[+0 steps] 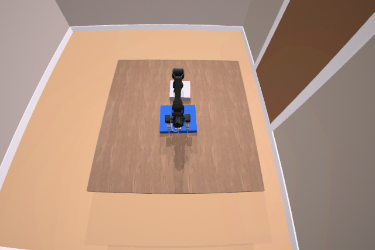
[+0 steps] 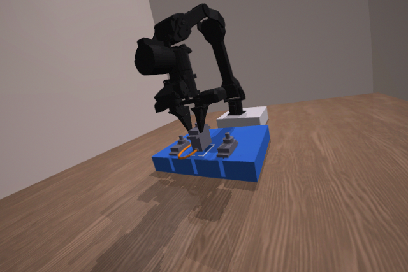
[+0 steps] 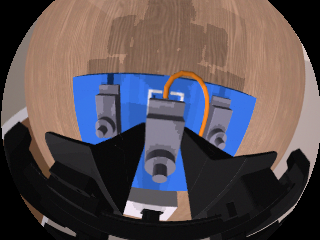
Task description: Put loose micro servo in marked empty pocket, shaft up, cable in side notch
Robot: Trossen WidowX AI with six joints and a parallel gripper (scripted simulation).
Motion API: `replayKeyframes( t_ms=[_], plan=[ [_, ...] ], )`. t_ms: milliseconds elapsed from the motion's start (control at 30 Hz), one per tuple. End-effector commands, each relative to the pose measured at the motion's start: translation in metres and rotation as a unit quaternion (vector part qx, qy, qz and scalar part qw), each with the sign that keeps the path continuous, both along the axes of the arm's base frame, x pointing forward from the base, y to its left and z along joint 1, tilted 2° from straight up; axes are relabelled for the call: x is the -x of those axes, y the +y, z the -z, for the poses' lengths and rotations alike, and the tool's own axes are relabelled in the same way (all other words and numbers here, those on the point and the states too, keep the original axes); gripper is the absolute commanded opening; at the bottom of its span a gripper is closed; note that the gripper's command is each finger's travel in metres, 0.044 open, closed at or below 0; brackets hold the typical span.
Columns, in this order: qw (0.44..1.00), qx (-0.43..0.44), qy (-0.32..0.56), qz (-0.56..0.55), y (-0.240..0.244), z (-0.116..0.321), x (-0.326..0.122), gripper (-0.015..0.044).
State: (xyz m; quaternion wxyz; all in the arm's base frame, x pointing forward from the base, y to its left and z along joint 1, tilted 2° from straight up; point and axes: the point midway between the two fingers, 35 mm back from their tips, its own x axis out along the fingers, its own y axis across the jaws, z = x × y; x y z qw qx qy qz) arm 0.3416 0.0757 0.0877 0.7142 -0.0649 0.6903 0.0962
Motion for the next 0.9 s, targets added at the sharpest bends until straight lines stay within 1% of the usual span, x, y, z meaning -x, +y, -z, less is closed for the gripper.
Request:
replayKeyframes(
  t_ms=[0, 467, 867],
  plan=[
    [1.0, 0.001, -0.006, 0.002, 0.0, -0.002, -0.002, 0.0],
    [1.0, 0.001, -0.006, 0.002, 0.0, -0.001, -0.003, 0.0],
    [1.0, 0.001, -0.006, 0.002, 0.0, 0.011, -0.004, 0.0]
  ],
)
